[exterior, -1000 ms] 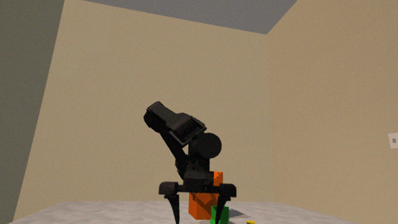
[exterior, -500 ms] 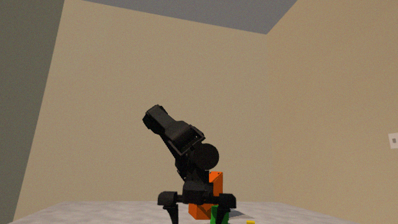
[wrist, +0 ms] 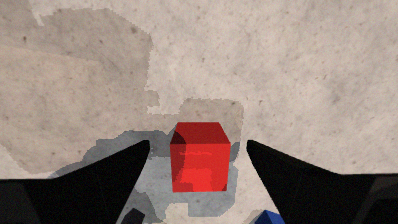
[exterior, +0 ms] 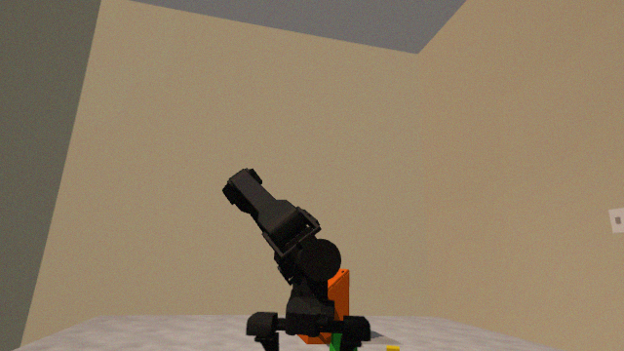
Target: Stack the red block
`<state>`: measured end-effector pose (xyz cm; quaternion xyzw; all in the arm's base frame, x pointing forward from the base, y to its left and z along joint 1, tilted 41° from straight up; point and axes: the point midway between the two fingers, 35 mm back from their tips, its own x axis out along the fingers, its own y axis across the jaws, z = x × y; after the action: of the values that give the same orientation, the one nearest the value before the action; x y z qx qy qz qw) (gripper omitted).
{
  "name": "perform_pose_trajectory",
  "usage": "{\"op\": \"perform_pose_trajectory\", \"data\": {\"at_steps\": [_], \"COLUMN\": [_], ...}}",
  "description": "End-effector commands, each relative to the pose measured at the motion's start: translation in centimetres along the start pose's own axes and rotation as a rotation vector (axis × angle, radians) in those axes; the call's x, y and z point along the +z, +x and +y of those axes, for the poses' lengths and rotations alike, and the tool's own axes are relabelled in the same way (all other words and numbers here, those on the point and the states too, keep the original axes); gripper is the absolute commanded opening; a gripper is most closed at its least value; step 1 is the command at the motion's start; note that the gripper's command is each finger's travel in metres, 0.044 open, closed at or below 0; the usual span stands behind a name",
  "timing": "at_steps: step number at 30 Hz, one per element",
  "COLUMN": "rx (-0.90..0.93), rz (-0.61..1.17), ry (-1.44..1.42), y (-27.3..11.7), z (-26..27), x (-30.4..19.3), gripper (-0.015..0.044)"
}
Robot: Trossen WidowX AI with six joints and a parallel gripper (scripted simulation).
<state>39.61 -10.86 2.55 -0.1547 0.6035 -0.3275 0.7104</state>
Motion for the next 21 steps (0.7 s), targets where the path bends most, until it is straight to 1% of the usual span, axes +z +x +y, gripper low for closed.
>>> {"op": "perform_pose_trajectory", "data": {"at_steps": [1, 9, 20, 21], "rx": [-0.003, 0.000, 0.000, 0.000], "rz": [0.002, 0.002, 0.002, 0.002], "ry": [-0.009, -0.002, -0.002, -0.002], "y": [0.17, 0.10, 0.10, 0.10], "z": [0.05, 0.03, 0.03, 0.03], "x": [-0.17, -0.17, -0.17, -0.17], "gripper": [0.0440, 0.0440, 0.0151, 0.0145]}}
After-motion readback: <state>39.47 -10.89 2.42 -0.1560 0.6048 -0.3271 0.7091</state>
